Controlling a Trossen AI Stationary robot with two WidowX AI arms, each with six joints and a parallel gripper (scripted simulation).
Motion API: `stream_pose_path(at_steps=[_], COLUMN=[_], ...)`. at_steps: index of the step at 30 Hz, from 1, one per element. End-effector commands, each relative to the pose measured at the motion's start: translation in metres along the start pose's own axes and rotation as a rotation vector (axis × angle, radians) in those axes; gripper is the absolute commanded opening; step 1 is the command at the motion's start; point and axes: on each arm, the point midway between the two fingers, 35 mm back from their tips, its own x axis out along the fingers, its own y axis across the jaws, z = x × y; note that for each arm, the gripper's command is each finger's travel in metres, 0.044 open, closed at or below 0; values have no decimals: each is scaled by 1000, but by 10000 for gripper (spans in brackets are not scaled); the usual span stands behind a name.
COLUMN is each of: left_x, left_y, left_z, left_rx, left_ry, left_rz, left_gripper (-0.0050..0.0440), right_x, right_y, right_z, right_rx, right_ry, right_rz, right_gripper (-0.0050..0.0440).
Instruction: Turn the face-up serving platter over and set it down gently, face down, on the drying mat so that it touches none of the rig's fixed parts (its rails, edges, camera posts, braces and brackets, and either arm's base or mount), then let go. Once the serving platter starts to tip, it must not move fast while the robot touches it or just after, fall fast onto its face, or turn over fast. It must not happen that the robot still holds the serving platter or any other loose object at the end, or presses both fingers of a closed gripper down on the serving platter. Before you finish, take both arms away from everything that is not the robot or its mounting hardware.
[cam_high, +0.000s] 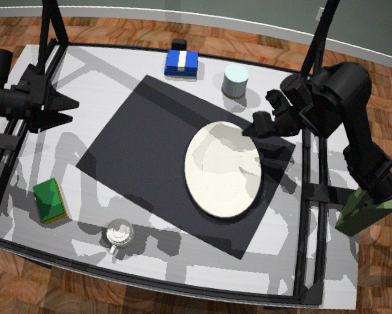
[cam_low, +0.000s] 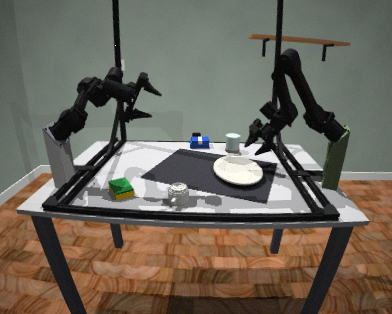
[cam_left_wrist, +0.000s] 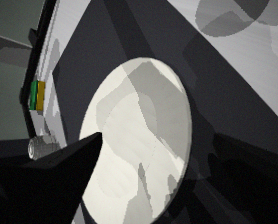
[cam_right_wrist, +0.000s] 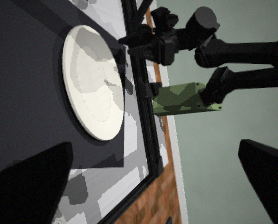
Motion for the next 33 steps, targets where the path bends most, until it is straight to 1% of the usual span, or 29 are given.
stream_pose_path(at_steps=[1, 12, 13, 24, 25, 33], left_x=[-3, -4, -6, -6, -5, -5], left_y=[0, 0, -1, -1, -1, -1], left_z=[-2, -3, -8, -8, -18, -18], left_rx=[24, 47, 92, 92, 160, 160], left_ry=[1, 2, 9, 9, 31, 31], left_rz=[5, 8, 12, 12, 13, 13], left_gripper=[440, 440, 440, 440, 440, 440], right_x=[-3, -5, -8, -8, -10, -9], right_y=[6, 10, 15, 15, 18, 18], right_z=[-1, 3, 0, 3, -2, 0], right_rx=[-3, -34, -26, -45, -31, -43], right_ry=[3, -4, 16, 6, 29, 23], right_rz=[18, 27, 41, 41, 43, 43], right_gripper=[440, 440, 440, 440, 440, 440])
